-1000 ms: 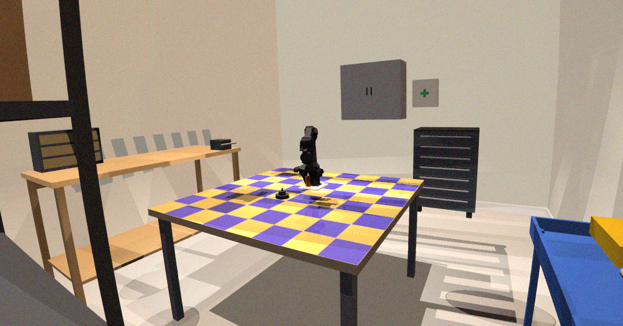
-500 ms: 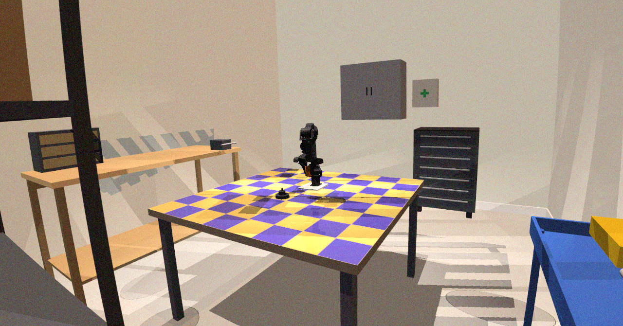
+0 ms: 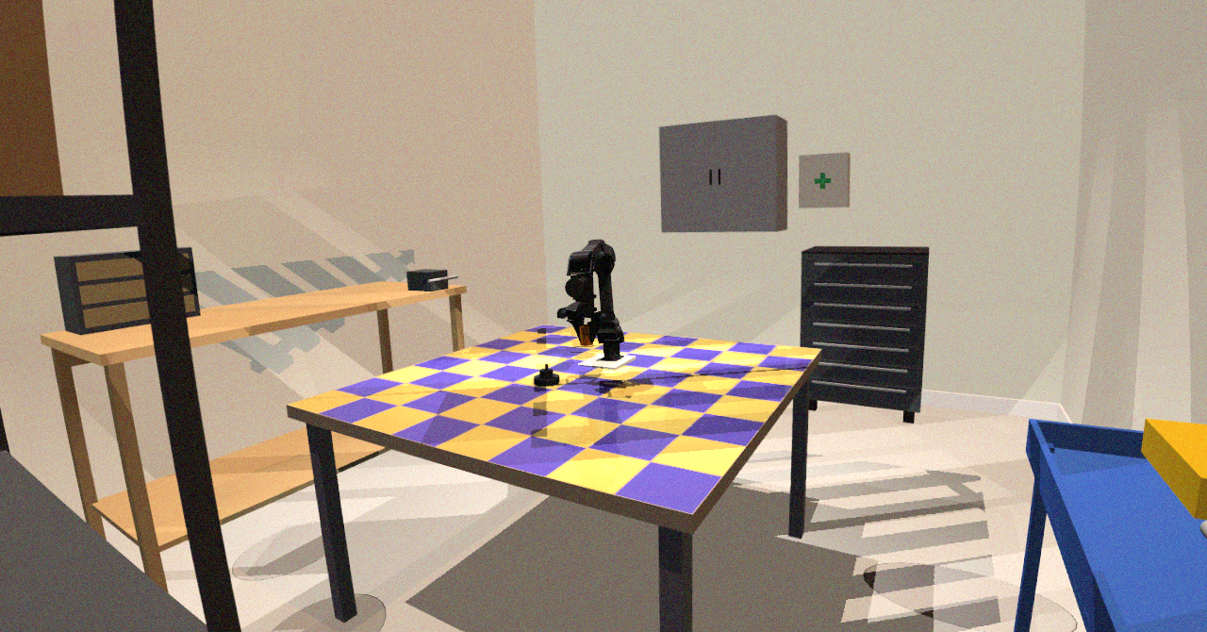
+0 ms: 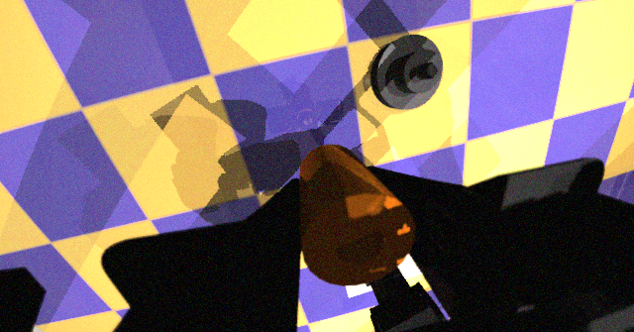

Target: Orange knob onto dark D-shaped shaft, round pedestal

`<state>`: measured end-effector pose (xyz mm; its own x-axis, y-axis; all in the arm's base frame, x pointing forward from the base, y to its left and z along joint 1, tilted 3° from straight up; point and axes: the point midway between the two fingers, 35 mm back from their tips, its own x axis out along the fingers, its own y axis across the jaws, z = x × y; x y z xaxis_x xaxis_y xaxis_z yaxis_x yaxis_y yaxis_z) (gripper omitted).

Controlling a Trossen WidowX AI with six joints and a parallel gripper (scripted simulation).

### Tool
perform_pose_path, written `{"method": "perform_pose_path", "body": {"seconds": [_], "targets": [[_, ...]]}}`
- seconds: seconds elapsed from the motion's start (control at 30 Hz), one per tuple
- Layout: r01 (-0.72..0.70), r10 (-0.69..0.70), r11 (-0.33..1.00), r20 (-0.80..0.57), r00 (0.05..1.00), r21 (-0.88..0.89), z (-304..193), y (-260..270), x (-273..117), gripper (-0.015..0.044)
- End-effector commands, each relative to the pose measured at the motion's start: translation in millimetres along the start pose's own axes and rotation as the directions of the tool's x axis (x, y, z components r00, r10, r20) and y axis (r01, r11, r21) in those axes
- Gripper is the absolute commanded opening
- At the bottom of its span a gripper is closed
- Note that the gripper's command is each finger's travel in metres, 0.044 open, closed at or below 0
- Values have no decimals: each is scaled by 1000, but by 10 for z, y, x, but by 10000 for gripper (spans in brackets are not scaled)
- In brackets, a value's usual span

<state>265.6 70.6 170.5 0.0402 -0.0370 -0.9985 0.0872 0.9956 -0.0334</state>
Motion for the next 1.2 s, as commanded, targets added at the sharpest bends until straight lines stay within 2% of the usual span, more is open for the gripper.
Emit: {"method": "perform_pose_path", "body": {"seconds": [0.0,1.17], "targets": [[-4,4,1000,5,1000,-2,77,-77,23,0],[4,-4,1000,6,1000,-5,514,-966,322,0]]}}
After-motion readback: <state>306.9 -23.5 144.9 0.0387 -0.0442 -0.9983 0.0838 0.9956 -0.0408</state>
